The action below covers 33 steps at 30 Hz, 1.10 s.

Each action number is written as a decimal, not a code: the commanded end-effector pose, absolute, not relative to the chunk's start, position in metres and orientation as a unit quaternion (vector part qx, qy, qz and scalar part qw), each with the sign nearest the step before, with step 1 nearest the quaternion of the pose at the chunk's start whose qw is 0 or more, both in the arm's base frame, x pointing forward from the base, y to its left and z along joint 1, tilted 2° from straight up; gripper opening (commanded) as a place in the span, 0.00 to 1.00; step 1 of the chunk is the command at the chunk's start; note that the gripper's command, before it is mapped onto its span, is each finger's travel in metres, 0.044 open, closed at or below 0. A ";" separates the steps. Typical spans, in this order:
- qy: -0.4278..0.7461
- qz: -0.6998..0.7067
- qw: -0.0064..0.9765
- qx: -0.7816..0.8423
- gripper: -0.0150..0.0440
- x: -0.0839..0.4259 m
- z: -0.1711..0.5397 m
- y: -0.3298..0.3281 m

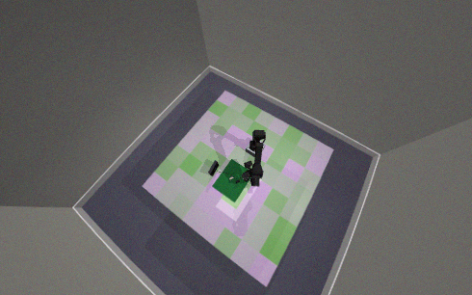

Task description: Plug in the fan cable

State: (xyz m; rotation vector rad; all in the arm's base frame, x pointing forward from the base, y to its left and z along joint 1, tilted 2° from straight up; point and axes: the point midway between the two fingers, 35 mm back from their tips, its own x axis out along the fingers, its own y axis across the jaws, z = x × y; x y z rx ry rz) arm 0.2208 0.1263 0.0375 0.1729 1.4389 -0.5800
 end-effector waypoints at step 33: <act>0.626 0.336 0.606 -0.357 1.00 0.282 0.085 0.114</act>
